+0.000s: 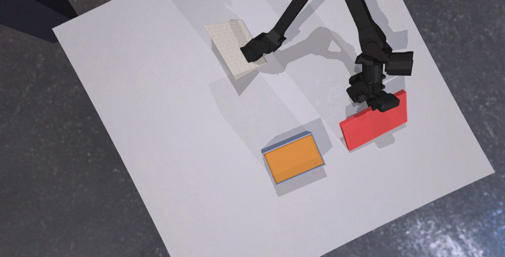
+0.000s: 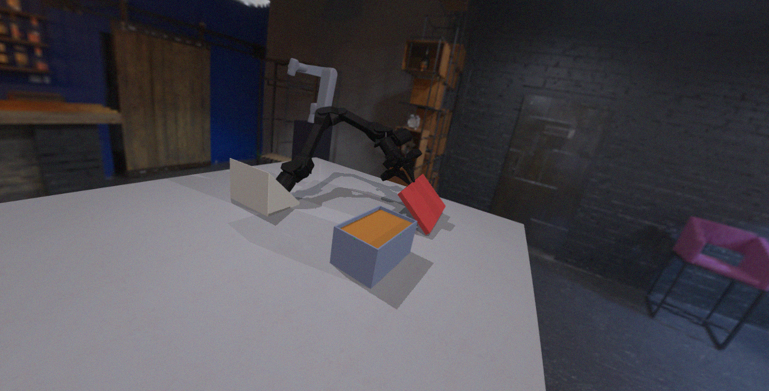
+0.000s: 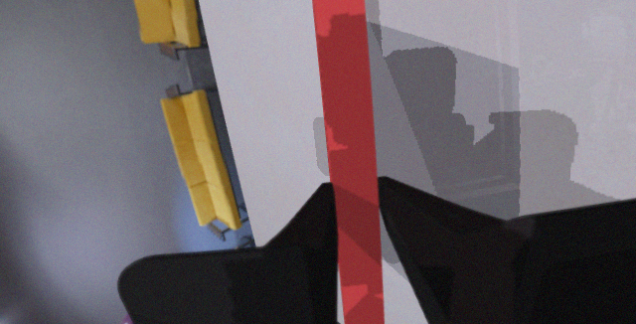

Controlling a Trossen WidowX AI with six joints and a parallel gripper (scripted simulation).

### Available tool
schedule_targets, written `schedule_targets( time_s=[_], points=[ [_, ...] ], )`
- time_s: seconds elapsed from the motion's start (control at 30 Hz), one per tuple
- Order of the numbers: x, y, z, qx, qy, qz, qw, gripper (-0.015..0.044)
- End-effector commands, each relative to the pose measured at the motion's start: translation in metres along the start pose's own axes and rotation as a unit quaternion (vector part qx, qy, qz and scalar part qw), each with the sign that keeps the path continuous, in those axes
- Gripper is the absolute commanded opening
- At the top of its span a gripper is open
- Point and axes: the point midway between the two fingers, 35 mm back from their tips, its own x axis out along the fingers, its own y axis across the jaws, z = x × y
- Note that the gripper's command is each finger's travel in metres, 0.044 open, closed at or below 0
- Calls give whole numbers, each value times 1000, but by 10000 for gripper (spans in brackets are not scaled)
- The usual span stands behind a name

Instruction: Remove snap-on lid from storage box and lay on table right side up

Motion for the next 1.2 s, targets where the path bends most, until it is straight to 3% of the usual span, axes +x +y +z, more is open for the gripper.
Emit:
schedule_targets(
  time_s=[0.0, 1.17],
  points=[
    [2, 0, 2, 3, -4, 6, 1000, 0],
    [20, -21, 2, 3, -3, 6, 1000, 0]
  ],
)
